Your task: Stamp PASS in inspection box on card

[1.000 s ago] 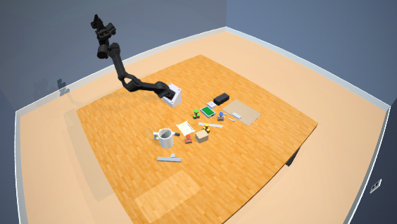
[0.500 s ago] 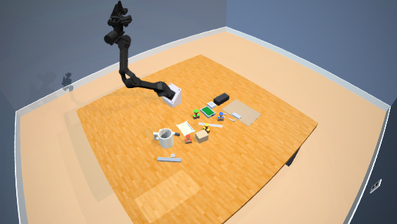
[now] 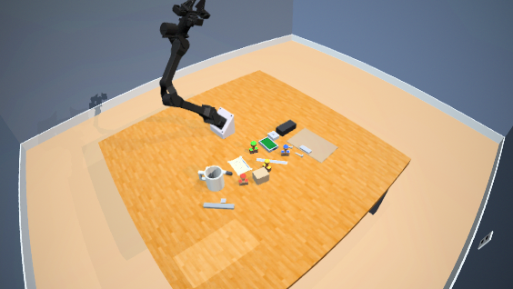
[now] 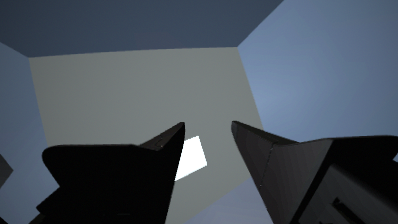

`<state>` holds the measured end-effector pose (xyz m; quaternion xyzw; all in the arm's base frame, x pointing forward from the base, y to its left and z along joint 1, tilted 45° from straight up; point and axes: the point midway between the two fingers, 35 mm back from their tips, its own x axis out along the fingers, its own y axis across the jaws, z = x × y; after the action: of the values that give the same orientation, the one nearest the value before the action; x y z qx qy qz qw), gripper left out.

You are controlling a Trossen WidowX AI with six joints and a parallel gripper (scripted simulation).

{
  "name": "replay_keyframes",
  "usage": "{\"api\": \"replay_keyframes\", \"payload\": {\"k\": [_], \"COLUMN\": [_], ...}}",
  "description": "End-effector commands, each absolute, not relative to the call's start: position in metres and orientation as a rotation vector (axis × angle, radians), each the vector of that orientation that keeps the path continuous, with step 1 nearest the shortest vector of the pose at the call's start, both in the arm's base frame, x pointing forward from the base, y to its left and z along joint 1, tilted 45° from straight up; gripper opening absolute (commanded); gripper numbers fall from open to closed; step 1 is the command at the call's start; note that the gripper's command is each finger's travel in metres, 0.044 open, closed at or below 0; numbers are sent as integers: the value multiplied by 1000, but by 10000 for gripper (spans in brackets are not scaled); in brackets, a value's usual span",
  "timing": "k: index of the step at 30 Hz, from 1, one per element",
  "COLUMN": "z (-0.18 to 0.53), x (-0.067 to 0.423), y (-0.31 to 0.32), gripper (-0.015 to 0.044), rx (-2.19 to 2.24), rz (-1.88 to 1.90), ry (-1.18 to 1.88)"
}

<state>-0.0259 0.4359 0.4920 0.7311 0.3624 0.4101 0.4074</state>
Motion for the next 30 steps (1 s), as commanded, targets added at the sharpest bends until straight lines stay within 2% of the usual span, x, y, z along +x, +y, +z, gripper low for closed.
{"api": "replay_keyframes", "payload": {"k": [1, 8, 15, 22, 30], "z": [444, 351, 273, 196, 112], "x": [11, 93, 171, 233, 275], "y": [458, 470, 443, 388, 286], "gripper": [230, 230, 230, 230, 230], "rx": [1635, 1252, 940, 620, 214], "rz": [923, 676, 448, 200, -119], "ry": [823, 710, 668, 699, 832]}}
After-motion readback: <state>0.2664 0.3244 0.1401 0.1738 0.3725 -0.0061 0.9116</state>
